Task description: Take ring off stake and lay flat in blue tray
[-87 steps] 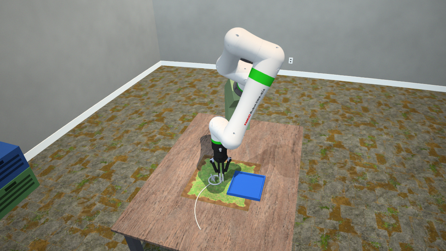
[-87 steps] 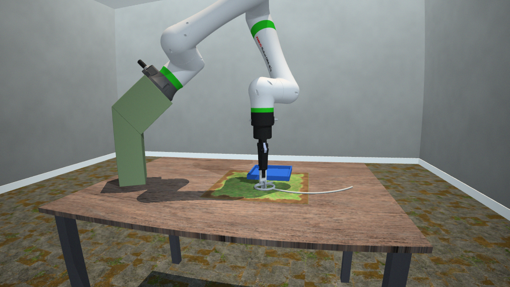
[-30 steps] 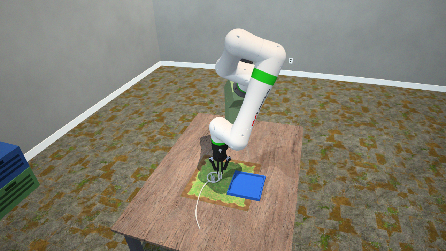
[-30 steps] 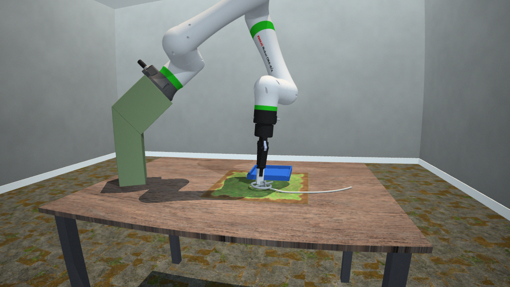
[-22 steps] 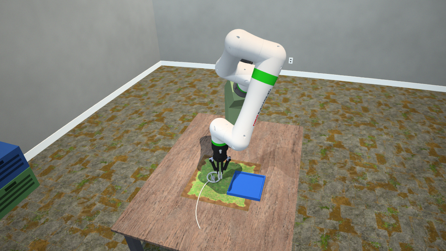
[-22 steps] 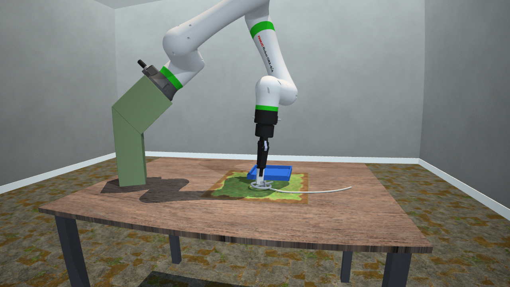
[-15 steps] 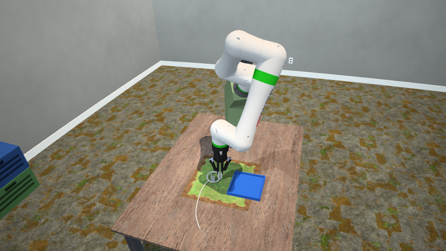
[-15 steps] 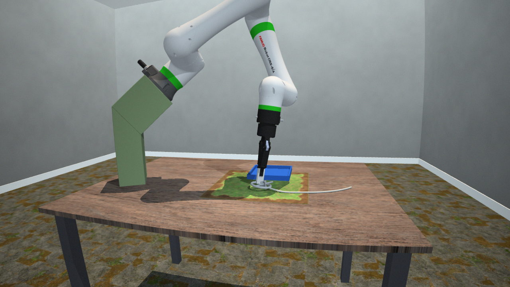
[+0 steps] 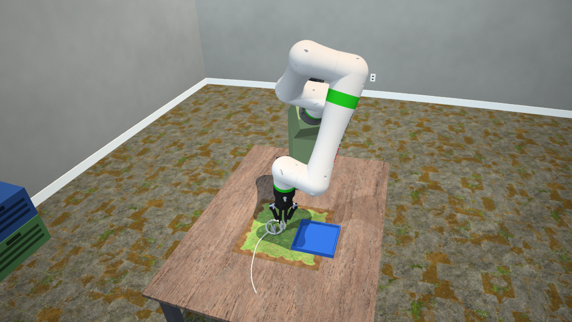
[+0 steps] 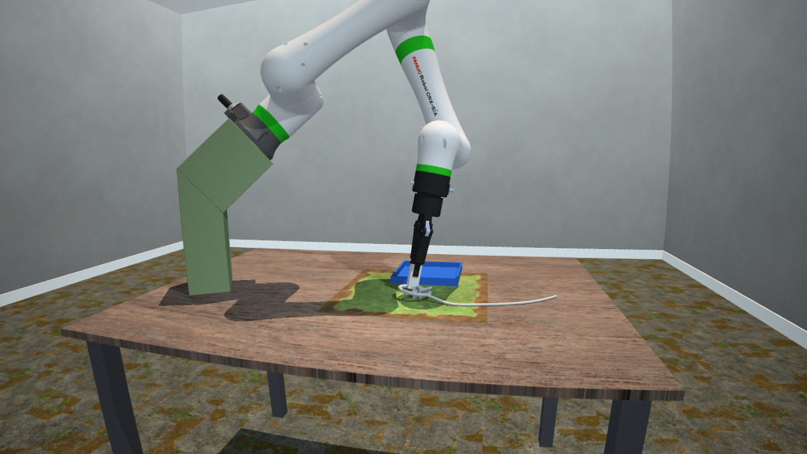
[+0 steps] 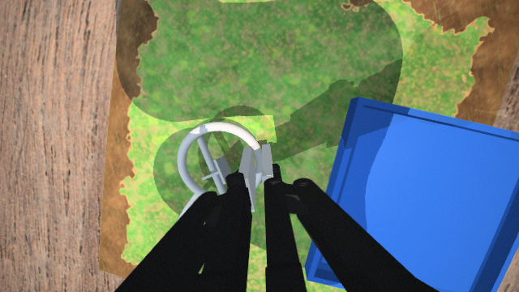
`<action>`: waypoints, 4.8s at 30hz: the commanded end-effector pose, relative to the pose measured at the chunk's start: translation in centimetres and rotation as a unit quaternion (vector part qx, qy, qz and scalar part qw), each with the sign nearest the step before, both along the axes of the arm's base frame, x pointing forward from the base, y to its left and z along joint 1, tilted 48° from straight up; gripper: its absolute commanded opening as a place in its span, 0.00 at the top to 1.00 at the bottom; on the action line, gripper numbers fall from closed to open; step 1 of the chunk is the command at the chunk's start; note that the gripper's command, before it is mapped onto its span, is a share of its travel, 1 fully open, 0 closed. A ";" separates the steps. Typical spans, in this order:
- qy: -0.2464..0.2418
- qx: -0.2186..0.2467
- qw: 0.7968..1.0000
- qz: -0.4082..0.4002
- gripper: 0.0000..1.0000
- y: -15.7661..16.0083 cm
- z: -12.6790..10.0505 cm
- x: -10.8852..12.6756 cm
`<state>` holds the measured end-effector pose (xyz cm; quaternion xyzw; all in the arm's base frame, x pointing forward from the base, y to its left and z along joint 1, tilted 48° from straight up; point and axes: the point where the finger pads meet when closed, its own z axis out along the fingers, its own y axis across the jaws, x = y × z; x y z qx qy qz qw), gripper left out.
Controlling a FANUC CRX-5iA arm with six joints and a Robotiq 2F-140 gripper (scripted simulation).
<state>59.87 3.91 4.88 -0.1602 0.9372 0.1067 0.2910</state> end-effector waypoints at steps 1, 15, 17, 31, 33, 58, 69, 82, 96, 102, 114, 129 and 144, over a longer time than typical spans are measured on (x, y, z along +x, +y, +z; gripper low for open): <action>0.004 -0.003 1.000 0.000 0.90 0.0 0.1 0.1; 0.021 -0.015 1.000 -0.002 0.90 0.2 0.4 0.4; 0.021 -0.014 1.000 -0.002 0.90 0.2 0.5 0.4; 0.021 -0.014 1.000 -0.002 0.90 0.4 1.3 0.7; 0.021 -0.014 1.000 -0.002 0.90 0.5 1.3 0.7; 0.013 -0.009 1.000 -0.001 0.90 0.2 2.1 0.2; -0.053 0.035 0.998 0.003 0.90 -0.1 1.9 -0.2; -0.067 0.044 0.997 0.003 0.90 -0.1 1.9 -0.2; -0.089 0.058 0.994 0.005 0.90 -0.4 2.1 -0.7; -0.089 0.058 0.994 0.005 0.90 -0.6 2.4 -0.9; -0.088 0.058 0.994 0.005 0.90 -0.9 2.9 -1.5; -0.086 0.061 0.994 0.000 0.90 -0.9 3.9 -2.3; -0.063 0.100 0.992 -0.050 0.90 3.8 6.2 -2.8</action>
